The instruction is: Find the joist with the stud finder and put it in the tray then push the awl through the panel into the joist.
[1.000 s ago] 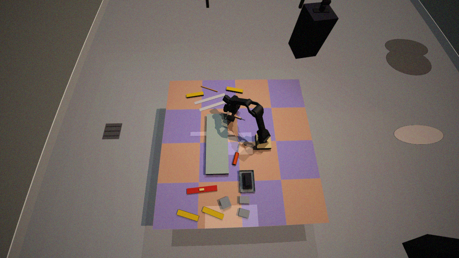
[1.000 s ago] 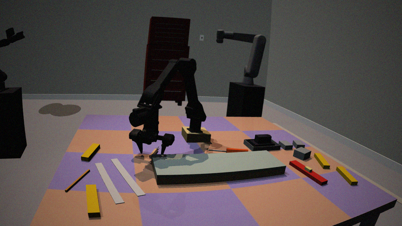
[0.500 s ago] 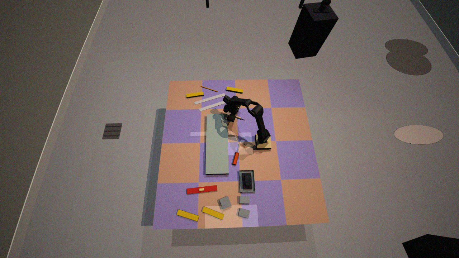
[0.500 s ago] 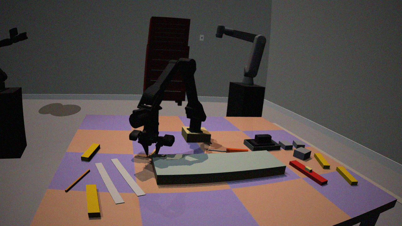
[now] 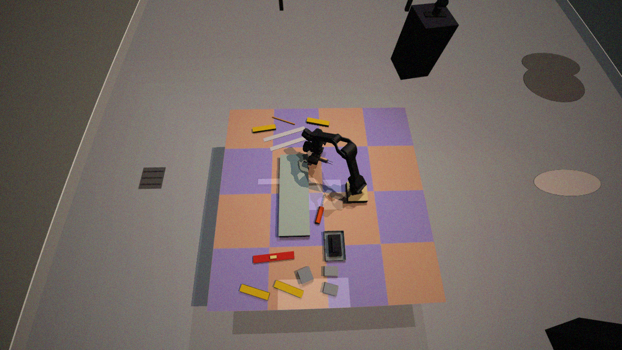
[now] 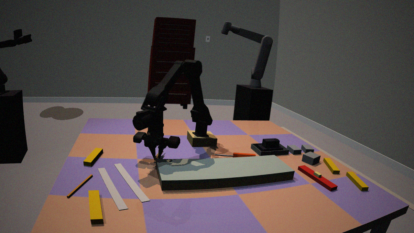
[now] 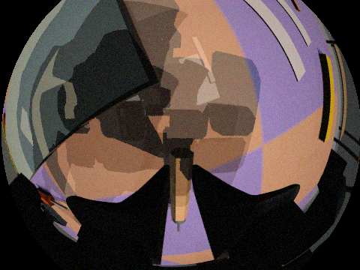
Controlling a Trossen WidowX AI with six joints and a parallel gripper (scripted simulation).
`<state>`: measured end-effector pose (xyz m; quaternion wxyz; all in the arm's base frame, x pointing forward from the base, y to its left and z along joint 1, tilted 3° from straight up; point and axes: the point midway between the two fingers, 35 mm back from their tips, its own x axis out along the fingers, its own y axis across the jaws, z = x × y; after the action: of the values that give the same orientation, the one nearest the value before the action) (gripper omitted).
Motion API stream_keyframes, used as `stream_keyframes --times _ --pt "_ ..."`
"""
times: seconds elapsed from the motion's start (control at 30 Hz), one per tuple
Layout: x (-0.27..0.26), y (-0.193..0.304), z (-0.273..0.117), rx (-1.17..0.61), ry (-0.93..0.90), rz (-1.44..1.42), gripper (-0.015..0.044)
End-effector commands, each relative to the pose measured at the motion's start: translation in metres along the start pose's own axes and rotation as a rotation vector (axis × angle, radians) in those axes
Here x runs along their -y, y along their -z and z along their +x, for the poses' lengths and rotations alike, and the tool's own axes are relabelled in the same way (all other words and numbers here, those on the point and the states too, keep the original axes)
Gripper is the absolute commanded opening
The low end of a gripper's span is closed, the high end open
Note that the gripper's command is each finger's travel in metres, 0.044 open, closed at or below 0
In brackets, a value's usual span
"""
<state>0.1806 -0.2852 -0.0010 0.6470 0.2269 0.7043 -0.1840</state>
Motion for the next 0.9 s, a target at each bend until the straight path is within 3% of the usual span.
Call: stream_keyframes --times 0.0,0.37,0.6,0.87 --pt "0.003 -0.004 -0.031 0.022 0.013 -0.001 0.0" --pt "0.0 0.007 -0.105 0.021 0.013 -0.001 0.0" --pt "-0.001 0.009 -0.112 0.025 0.025 0.001 0.0" --pt "-0.003 0.013 -0.122 0.094 0.191 0.039 0.0"
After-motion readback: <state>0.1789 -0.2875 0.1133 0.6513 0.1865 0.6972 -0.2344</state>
